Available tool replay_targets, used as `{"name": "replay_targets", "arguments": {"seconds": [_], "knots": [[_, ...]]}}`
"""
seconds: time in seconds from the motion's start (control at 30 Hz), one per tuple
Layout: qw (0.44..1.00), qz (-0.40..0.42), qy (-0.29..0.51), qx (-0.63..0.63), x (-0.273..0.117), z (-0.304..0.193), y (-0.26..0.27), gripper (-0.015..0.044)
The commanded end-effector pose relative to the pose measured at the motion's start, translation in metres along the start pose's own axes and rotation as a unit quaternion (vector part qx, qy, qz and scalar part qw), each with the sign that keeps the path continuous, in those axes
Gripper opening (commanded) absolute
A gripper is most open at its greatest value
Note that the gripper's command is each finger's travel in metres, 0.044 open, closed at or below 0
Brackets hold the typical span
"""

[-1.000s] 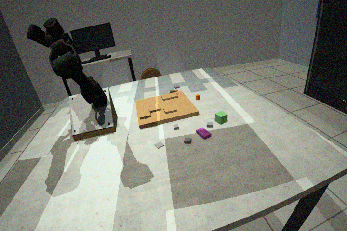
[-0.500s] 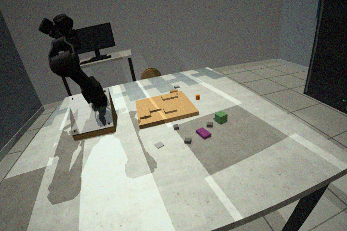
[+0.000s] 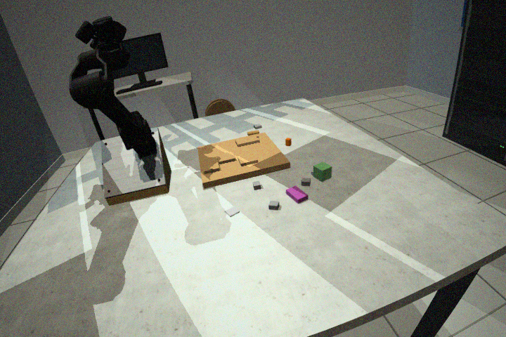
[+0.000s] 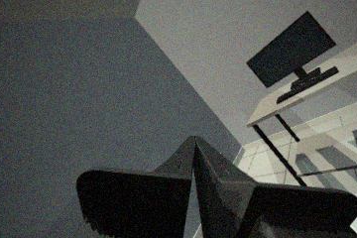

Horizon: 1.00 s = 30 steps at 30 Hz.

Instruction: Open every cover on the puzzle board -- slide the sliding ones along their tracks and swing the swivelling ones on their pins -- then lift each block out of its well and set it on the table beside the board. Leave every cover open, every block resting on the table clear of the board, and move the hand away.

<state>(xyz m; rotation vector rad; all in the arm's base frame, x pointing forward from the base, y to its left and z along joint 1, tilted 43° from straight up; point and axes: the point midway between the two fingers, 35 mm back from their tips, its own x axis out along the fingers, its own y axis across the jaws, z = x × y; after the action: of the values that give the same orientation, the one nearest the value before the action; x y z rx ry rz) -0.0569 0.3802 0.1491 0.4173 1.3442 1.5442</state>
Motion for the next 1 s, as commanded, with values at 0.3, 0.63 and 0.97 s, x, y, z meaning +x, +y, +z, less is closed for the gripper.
{"name": "replay_targets", "arguments": {"seconds": [0.3,0.63,0.97], "knots": [[0.996,-0.07,-0.052,0.032,-0.012,0.037,-0.043,0.0],[0.987,-0.123,-0.086,0.058,-0.027,0.06,-0.077,0.0],[0.975,-0.17,-0.119,0.083,-0.048,0.081,-0.109,0.0]]}}
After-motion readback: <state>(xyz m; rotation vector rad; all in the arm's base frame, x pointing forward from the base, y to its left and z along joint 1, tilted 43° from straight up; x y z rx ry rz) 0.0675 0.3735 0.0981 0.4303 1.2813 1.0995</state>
